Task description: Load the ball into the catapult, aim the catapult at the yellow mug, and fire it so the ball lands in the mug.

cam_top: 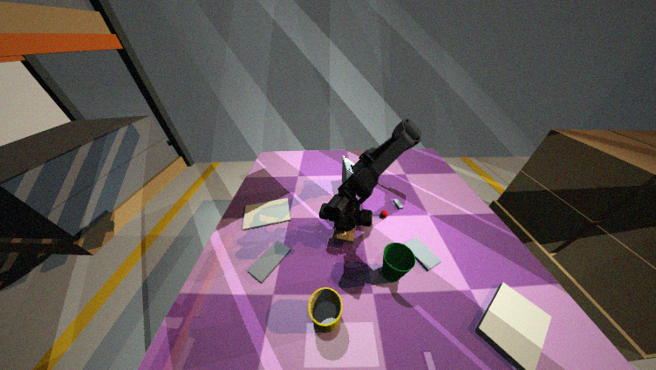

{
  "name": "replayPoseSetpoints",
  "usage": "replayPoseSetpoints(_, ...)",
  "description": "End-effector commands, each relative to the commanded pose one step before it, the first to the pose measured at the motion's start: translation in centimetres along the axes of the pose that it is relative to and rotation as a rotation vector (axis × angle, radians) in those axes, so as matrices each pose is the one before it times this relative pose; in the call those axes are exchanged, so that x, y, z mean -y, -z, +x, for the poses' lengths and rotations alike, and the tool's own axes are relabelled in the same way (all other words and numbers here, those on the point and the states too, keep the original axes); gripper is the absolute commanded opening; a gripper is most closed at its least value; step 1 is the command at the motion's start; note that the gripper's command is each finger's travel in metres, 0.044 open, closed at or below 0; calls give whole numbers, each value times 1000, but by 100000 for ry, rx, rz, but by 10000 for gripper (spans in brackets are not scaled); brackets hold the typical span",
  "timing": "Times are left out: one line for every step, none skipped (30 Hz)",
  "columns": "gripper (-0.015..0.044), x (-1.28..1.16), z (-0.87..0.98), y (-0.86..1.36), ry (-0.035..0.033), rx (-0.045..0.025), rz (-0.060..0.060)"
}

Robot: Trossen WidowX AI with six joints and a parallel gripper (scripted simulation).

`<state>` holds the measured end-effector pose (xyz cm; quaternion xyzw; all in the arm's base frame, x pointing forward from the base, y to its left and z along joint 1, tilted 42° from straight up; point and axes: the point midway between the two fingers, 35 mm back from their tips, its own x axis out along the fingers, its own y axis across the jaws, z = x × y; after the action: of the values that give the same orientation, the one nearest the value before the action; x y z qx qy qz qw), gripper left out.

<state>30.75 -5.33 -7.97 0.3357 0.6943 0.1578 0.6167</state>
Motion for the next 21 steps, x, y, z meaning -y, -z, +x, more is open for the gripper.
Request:
replayPoseSetpoints(0,125,431,-51,-497,667,858)
replayPoseSetpoints(0,2,165,-1,-7,-1,-2)
replayPoseSetpoints(0,2,165,0,-8,-1,-2)
replayPoseSetpoints(0,2,164,1,-9,-2,-2)
replayPoseSetpoints(0,2,164,2,-9,-2,-2)
replayPoseSetpoints(0,2,164,3,-10,-2,-2)
replayPoseSetpoints(0,1,164,4,-10,-3,-2)
replayPoseSetpoints(0,1,164,5,-11,-3,-2)
replayPoseSetpoints(0,1,163,6,-12,-4,-3)
replayPoseSetpoints(0,1,163,7,-12,-4,-3)
replayPoseSetpoints(0,1,163,8,-13,-4,-3)
replayPoseSetpoints(0,1,163,9,-13,-5,-3)
replayPoseSetpoints(0,0,162,9,-14,-5,-3)
replayPoseSetpoints(0,0,162,10,-15,-6,-3)
replayPoseSetpoints(0,0,161,11,-15,-6,-3)
replayPoseSetpoints(0,-114,-287,-7,545,-532,-896)
replayPoseSetpoints(0,0,0,0,0,0,0)
replayPoseSetpoints(0,0,0,0,0,0,0)
replayPoseSetpoints(0,0,0,0,0,0,0)
replayPoseSetpoints(0,0,0,0,0,0,0)
replayPoseSetpoints(0,0,0,0,0,0,0)
